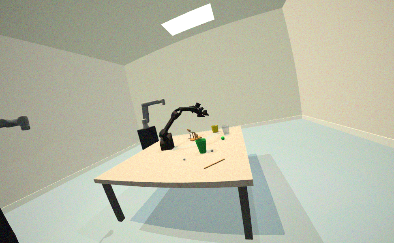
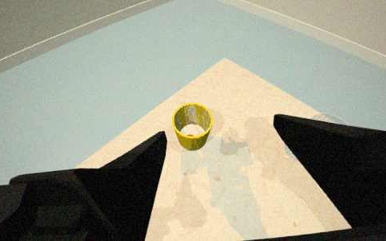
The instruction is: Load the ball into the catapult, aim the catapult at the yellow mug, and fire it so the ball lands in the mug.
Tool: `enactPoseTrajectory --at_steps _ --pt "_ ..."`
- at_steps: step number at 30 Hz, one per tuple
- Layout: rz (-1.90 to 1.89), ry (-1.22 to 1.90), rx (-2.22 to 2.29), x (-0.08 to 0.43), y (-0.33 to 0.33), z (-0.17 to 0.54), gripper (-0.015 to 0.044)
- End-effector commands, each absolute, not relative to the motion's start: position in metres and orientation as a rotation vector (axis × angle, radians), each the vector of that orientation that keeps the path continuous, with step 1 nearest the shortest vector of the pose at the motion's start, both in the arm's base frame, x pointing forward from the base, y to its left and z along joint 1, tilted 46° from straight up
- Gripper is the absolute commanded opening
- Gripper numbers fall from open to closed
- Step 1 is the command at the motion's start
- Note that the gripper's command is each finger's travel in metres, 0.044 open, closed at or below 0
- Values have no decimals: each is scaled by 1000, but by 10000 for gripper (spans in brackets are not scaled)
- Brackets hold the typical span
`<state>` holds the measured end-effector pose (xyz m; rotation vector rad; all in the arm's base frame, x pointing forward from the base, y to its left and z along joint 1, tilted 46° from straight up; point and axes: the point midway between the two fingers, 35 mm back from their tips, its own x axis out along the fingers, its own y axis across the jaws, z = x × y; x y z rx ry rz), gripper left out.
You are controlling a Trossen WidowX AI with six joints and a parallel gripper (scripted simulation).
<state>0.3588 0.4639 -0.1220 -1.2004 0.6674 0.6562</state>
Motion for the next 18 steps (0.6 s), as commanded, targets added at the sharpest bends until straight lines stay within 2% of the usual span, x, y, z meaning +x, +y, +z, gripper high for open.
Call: enactPoseTrajectory --at_steps 1,18 --pt "662 663 -1200 359 465 -121 440" --pt "656 667 -1200 359 464 -122 440"
